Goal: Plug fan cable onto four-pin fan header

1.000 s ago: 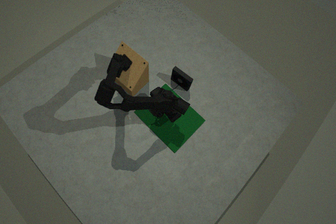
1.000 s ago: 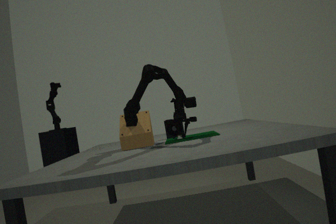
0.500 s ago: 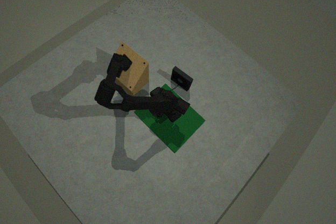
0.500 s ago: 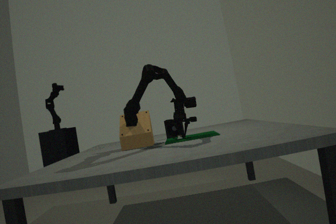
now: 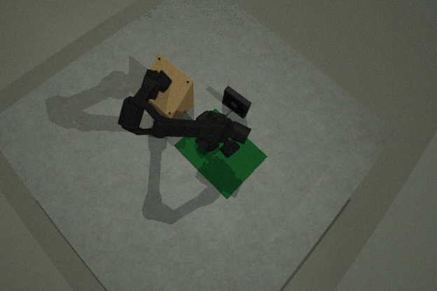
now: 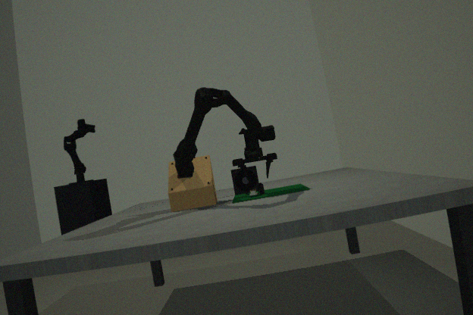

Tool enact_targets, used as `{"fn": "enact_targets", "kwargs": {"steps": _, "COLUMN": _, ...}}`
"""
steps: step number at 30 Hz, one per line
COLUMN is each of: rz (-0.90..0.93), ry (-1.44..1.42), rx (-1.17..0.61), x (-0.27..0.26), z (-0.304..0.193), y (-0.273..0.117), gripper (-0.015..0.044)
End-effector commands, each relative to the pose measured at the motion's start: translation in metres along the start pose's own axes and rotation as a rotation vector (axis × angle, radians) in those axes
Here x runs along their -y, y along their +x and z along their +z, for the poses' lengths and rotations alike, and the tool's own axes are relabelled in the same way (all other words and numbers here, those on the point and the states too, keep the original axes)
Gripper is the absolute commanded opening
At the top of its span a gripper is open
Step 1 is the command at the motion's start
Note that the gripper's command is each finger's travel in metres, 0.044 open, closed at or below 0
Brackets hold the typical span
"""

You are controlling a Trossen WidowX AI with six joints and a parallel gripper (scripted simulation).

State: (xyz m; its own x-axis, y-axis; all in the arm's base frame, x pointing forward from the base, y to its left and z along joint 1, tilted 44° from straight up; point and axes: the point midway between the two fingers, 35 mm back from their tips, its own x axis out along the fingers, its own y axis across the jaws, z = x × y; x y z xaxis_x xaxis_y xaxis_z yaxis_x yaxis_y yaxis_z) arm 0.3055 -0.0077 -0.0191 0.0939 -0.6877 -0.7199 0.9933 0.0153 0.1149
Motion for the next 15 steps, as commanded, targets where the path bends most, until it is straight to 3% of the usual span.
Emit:
{"fn": "enact_targets", "kwargs": {"steps": 1, "rz": 0.009, "ry": -0.02, "rx": -0.003, "x": -0.007, "z": -0.001, "y": 0.0, "gripper": 0.044}}
{"fn": "enact_targets", "kwargs": {"steps": 15, "rz": 0.009, "ry": -0.019, "rx": -0.004, "x": -0.007, "z": -0.002, "y": 0.012, "gripper": 0.044}}
